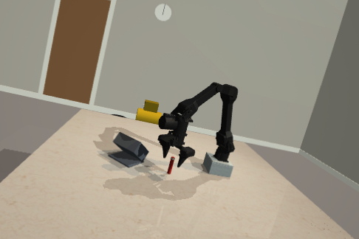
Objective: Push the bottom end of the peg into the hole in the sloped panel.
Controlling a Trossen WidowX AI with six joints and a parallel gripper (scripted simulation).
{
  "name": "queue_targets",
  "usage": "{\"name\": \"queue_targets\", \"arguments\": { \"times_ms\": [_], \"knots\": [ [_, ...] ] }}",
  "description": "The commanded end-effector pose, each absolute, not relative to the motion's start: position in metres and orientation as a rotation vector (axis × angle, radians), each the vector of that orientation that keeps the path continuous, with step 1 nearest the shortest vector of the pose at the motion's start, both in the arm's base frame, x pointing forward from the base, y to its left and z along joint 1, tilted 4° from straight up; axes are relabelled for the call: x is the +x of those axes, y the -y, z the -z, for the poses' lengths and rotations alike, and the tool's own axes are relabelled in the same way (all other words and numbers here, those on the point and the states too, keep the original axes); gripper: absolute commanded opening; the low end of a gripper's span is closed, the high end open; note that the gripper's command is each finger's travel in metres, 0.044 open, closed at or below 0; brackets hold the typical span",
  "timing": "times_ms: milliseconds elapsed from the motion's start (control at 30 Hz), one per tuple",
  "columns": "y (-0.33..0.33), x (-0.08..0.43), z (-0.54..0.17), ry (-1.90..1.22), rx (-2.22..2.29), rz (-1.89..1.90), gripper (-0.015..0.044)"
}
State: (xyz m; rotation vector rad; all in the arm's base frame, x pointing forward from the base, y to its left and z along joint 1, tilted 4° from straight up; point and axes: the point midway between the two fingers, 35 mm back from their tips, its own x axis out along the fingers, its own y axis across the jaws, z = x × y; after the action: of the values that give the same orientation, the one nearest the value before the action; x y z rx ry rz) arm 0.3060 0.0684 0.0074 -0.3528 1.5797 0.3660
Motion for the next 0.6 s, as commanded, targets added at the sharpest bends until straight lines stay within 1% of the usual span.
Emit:
{"name": "queue_targets", "arguments": {
  "times_ms": [0, 267, 567],
  "knots": [
    [-0.0686, 0.3037, 0.0012, -1.586, -0.346, -0.365, 0.044],
    [-0.0685, 0.3026, 0.0082, -1.586, -0.346, -0.365, 0.044],
    [-0.0681, 0.3038, 0.0053, -1.583, -0.353, -0.366, 0.0204]
  ]
}}
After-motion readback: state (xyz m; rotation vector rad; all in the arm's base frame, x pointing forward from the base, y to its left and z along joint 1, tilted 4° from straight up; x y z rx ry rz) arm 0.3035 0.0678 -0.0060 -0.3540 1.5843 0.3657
